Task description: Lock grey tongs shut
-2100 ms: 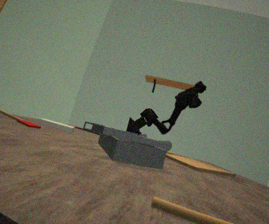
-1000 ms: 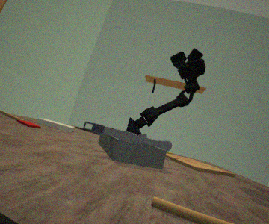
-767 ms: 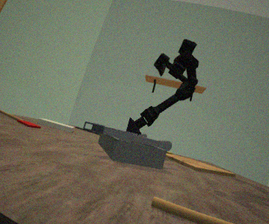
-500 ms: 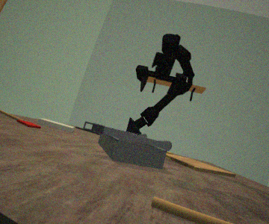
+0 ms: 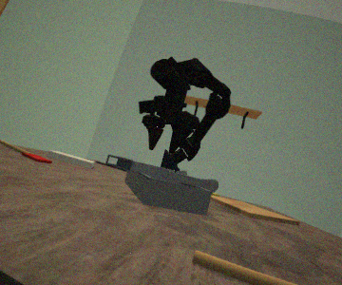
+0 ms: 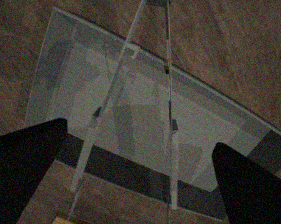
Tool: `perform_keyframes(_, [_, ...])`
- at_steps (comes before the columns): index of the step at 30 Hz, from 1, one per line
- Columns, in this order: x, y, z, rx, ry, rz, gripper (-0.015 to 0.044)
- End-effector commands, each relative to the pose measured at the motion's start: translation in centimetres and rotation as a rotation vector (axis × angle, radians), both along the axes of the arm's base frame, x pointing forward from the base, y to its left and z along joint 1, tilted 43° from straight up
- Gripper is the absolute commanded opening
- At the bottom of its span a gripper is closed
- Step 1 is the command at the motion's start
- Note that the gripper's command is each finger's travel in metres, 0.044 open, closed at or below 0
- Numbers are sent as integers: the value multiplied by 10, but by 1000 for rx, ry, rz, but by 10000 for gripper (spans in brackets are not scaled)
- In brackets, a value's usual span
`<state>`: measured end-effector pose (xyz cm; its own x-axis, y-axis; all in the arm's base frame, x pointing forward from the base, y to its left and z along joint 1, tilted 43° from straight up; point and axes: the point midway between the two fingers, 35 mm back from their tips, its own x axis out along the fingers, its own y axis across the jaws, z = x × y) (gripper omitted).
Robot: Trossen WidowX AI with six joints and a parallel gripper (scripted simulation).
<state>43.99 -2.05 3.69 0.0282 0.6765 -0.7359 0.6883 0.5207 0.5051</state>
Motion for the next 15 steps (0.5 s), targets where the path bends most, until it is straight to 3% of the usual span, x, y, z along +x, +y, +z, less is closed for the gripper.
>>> perform_keyframes(1, [2,-1,3,4,-3,-11,440])
perform_keyframes(15, [5,12,-12,3,-3,-12,440])
